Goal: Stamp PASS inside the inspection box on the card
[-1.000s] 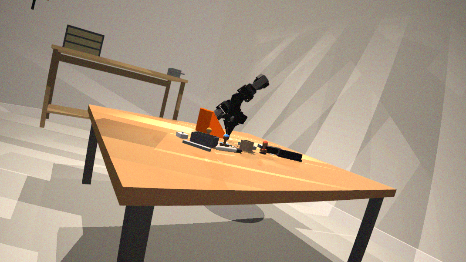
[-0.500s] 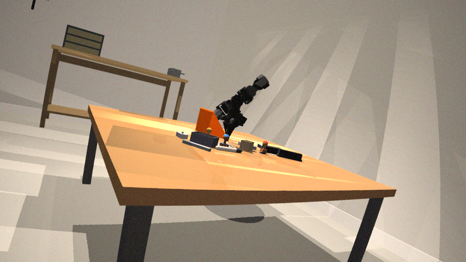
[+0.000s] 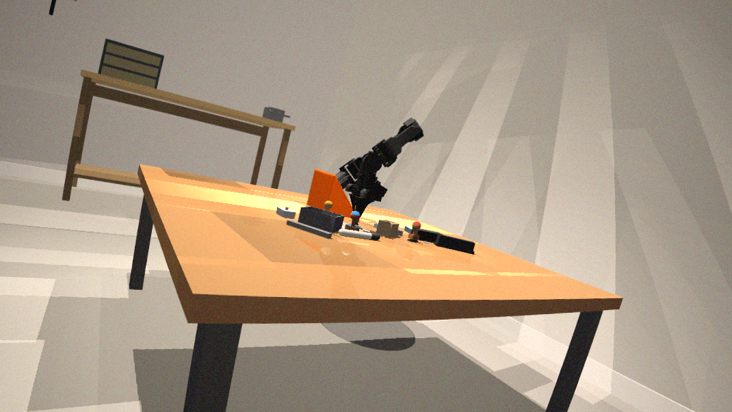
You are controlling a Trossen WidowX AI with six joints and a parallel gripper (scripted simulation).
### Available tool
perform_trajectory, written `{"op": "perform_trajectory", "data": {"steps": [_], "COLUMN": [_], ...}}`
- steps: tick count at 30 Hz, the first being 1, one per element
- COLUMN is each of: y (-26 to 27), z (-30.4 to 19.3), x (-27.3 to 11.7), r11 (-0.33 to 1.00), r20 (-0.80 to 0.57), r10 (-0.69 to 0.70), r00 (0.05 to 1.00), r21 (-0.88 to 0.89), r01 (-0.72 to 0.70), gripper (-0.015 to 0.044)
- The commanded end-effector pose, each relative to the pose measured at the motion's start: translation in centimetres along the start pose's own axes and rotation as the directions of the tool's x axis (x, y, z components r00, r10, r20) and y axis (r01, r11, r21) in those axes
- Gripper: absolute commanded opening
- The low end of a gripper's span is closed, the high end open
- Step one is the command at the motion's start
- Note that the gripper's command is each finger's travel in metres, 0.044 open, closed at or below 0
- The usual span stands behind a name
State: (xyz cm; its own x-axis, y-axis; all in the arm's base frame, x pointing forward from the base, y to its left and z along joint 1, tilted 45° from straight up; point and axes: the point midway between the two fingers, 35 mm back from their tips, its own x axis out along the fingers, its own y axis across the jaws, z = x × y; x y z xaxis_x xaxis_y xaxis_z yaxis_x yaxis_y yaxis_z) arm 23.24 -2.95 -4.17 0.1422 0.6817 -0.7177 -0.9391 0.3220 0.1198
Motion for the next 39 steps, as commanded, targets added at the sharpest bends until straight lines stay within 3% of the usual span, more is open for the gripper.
{"op": "perform_trajectory", "data": {"steps": [1,39], "y": [0.26,0.28], "z": [0.09,0.1], "x": [0.48,1.08], "r11": [1.0,1.0], "r20": [0.007,0.007], "r10": [0.008,0.009], "r00": [1.0,1.0], "r21": [0.008,0.008], "r01": [-0.008,-0.009], "gripper": [0.0,0.0]}}
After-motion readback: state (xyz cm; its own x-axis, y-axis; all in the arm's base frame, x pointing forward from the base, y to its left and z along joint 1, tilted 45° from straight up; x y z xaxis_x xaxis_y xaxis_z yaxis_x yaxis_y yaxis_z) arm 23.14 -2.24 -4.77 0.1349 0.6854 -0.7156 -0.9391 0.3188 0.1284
